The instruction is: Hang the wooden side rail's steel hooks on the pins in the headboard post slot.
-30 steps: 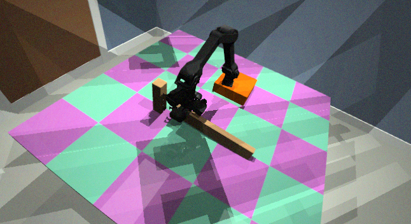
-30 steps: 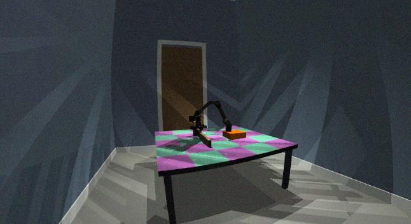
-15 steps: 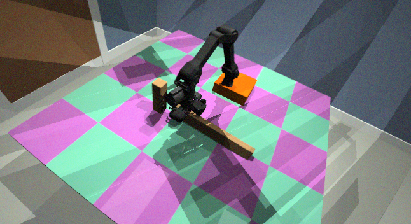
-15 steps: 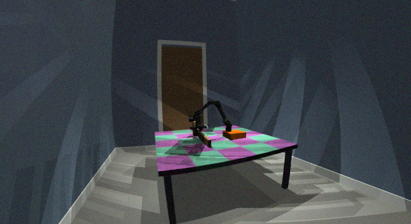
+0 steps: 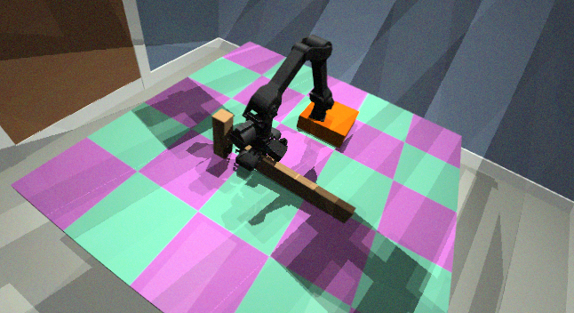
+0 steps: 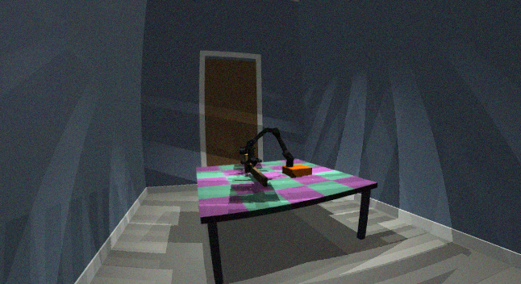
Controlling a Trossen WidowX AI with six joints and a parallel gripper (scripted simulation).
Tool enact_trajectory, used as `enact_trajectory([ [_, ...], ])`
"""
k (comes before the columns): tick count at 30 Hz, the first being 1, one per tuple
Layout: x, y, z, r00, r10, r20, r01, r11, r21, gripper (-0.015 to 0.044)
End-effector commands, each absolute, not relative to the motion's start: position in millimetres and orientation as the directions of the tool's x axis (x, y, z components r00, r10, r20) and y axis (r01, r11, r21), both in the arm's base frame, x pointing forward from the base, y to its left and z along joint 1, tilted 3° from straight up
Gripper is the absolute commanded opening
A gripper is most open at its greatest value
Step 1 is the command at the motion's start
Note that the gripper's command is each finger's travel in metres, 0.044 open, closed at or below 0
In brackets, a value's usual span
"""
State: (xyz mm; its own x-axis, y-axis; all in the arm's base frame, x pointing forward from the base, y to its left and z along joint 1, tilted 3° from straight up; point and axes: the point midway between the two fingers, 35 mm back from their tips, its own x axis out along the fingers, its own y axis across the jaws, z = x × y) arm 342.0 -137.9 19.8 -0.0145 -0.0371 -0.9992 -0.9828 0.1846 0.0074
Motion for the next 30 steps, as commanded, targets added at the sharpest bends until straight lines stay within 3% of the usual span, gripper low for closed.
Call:
enact_trajectory([
  [1, 342.3, -140.0, 21.9, -0.007, -0.043, -0.999, -0.982, 0.188, -0.001, 0.0],
  [30, 342.4, -143.2, 25.3, -0.007, -0.043, -0.999, -0.982, 0.188, -0.001, 0.0],
])
